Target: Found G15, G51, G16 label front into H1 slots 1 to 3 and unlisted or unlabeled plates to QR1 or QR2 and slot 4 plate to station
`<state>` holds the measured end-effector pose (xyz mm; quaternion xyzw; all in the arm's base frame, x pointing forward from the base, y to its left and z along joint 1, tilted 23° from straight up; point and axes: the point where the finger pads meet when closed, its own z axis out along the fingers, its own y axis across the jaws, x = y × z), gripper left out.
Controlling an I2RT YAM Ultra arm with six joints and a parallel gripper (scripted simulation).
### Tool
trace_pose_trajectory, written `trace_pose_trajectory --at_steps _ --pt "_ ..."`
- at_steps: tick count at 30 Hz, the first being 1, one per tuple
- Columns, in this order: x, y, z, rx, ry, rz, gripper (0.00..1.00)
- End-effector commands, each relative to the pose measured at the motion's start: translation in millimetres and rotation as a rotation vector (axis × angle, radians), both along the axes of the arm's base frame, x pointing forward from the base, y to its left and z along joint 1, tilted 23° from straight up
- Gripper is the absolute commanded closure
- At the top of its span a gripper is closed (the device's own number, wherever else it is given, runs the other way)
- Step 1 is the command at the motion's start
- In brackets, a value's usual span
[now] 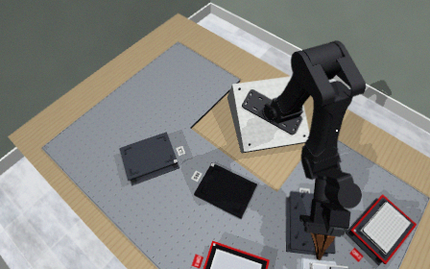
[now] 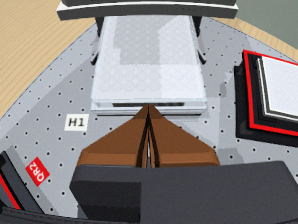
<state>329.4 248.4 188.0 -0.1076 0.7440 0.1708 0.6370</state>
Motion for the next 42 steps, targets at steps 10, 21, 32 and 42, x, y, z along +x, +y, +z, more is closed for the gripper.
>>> trace_pose_trajectory --at_steps 10,21,32,42 --pt "6.2 3 6.2 0.003 -0.004 0.000 1.00" --pt "12.0 5 8.8 0.003 -0.004 0.000 1.00" --pt "17.2 7 11.2 0.003 -0.004 0.000 1.00" --pt "22.7 9 13.6 0.003 -0.004 0.000 1.00"
